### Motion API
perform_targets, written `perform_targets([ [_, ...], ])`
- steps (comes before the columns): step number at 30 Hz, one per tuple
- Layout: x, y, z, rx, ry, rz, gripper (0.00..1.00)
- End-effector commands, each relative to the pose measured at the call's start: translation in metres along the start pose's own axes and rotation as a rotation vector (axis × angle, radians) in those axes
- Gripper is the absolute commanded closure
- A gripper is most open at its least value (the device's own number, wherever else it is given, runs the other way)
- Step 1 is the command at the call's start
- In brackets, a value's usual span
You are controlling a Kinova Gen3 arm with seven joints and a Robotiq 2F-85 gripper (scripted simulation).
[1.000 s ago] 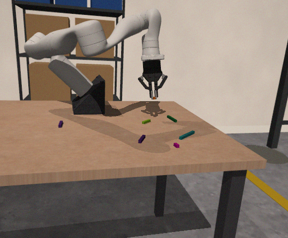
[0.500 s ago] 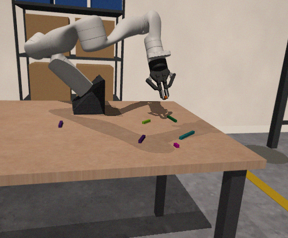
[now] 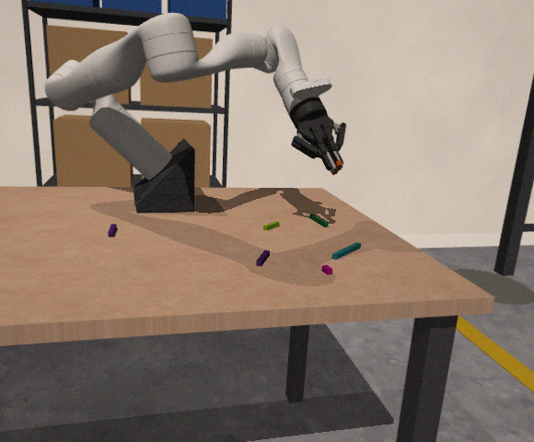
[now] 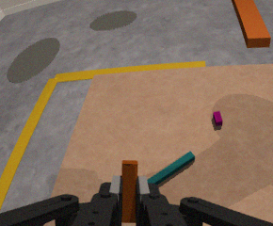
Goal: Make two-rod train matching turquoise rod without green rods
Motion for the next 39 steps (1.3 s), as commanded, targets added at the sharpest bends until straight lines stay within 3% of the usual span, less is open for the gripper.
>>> perform_targets([
  [1,0.002,-0.011,0.013,0.034,0.055,0.042,0.95],
  [13,0.020,-0.072,0.073,0.284,0.387,0.261,0.95],
  [15,0.020,-0.072,0.073,0.284,0.387,0.261,0.95],
  [18,0.031,-0.089,0.087,0.361,0.484,0.314,0.95],
  [30,0.103,-0.153,0.120,0.719,0.924,0.501,0.95],
  [32,0.103,-0.153,0.120,0.719,0.924,0.501,0.95],
  [39,0.159,-0.183,0.116,0.955,1.221,0.580,0.95],
])
Point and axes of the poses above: the point where the finger pads meet when closed, its own x axis back along the fingers, its own y axis across the jaws, z = x × y, the point moved 4 cm from there along x, back along the fingers, and after that the axes turned 13 degrees about -x, right-handed, at the moved point
